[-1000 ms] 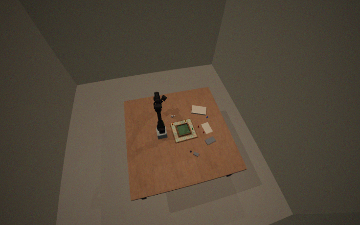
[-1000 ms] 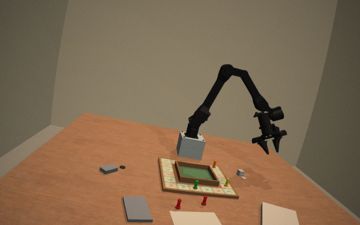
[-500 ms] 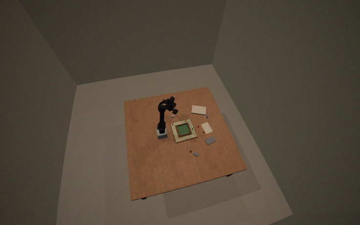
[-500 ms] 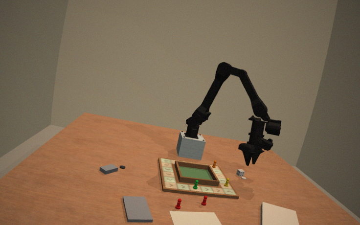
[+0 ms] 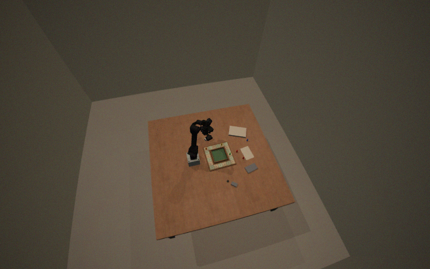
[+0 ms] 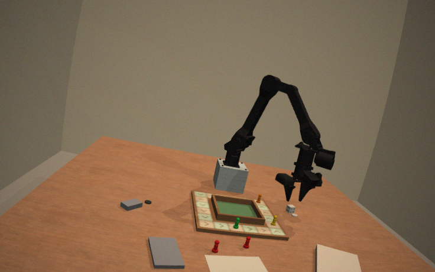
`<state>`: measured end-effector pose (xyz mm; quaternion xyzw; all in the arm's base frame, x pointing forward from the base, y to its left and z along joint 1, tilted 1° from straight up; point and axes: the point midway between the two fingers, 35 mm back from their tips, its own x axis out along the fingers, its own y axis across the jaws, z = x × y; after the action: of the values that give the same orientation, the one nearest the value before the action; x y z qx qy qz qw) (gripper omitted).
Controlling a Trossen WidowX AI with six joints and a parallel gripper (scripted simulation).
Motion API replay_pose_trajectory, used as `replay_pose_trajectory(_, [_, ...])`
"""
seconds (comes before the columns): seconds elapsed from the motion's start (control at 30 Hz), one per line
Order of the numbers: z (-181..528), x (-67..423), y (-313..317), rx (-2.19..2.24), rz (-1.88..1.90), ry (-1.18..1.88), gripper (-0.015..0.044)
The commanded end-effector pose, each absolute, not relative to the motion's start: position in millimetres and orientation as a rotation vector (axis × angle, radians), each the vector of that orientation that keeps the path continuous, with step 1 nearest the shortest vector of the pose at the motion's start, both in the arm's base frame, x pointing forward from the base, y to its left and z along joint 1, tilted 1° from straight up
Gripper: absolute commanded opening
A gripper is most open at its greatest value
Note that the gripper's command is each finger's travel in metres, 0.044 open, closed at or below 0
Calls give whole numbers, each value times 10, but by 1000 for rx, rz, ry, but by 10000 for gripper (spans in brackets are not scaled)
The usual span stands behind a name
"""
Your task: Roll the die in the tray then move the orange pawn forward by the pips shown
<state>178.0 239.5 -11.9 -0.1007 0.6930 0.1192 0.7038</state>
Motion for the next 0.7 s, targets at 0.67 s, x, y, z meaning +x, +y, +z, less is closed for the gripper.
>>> replay_pose_trajectory(0.67, [-495,1751,2380,-221,256,1553,275])
